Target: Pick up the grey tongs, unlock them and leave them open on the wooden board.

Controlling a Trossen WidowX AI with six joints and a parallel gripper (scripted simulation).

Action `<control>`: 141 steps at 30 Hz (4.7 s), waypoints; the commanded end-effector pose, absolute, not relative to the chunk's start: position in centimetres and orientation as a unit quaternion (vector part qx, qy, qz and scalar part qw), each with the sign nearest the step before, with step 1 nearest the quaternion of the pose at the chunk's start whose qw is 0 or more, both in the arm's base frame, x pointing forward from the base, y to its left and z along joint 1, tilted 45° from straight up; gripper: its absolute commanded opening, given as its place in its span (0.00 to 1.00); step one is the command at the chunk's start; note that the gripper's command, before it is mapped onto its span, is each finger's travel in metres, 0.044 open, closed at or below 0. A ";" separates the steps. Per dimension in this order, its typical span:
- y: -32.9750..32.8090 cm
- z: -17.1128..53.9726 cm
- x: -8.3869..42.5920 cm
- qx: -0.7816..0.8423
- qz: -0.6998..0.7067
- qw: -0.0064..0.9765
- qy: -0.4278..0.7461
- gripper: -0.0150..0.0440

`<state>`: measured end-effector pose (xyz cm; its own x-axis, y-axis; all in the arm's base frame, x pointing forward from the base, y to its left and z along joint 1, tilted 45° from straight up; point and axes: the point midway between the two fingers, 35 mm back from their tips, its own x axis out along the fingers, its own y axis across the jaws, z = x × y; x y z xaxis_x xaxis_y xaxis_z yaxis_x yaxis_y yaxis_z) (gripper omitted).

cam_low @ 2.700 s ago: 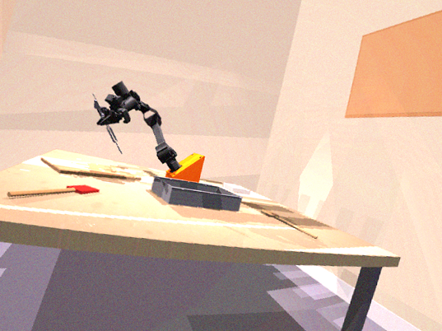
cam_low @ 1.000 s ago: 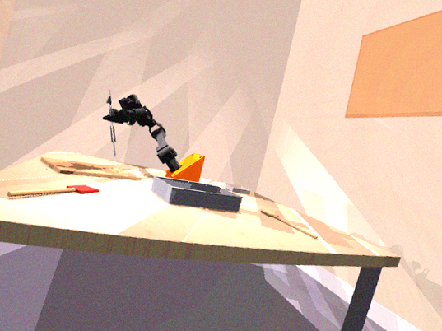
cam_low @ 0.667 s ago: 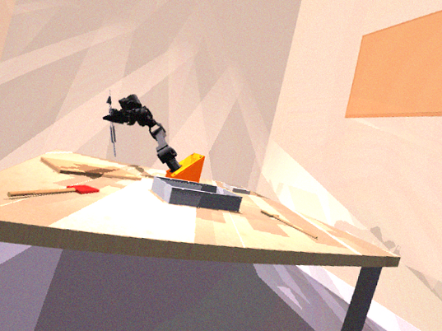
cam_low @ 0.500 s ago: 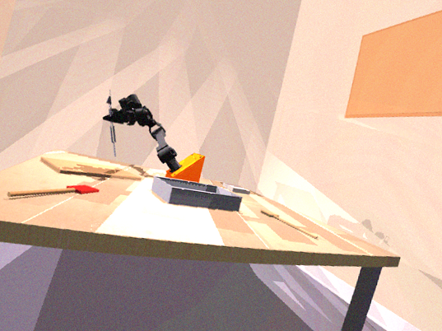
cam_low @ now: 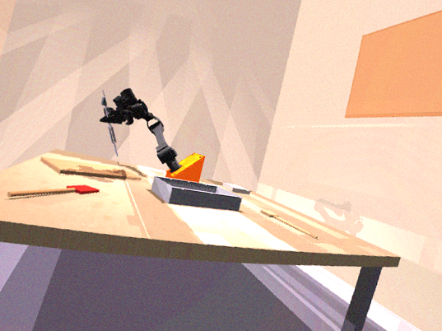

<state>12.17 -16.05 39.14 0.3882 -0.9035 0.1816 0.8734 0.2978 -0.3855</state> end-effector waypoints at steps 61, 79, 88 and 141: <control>-20.1 37.3 11.6 0.056 -0.607 0.693 0.385 0.00; -20.5 36.9 11.2 0.077 -0.616 0.670 0.407 0.00; -21.5 36.0 11.4 0.085 -0.615 0.669 0.409 0.00; -27.6 30.5 10.6 0.113 -0.608 0.673 0.406 0.00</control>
<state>10.64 -27.37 31.04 -0.0726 -0.7313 -0.6782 0.9117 0.2270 -0.3424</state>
